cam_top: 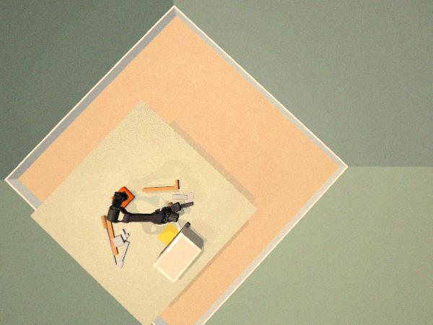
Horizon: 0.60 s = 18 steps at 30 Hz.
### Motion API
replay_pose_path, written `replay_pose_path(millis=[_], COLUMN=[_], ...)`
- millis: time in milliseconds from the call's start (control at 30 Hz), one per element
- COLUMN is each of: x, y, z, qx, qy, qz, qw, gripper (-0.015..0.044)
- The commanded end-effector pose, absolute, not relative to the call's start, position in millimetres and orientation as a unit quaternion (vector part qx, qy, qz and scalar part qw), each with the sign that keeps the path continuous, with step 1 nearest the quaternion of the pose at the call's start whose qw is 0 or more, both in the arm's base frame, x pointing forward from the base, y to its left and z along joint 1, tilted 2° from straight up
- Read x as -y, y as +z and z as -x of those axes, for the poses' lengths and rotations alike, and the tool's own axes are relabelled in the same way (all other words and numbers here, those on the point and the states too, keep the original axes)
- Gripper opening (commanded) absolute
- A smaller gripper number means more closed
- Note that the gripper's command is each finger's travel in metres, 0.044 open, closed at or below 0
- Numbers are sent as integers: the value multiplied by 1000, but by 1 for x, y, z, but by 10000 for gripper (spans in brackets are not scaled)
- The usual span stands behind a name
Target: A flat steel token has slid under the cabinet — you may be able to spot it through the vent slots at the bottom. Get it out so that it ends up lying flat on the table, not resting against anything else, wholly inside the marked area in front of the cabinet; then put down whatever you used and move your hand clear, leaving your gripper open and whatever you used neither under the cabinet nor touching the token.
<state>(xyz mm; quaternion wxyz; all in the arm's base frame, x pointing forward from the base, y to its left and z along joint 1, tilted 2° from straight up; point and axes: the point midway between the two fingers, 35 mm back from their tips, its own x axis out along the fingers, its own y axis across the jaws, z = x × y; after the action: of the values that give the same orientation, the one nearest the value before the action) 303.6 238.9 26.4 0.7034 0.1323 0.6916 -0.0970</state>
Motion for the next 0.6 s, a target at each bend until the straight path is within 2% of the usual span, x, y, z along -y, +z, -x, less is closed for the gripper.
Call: replay_pose_path(millis=[0,567], x=[-237,-230], y=[27,27], z=[-312,-334], qx=[-692,-691], qy=[-95,-95], qz=[-134,-133], qw=[703,704], gripper=[0,0])
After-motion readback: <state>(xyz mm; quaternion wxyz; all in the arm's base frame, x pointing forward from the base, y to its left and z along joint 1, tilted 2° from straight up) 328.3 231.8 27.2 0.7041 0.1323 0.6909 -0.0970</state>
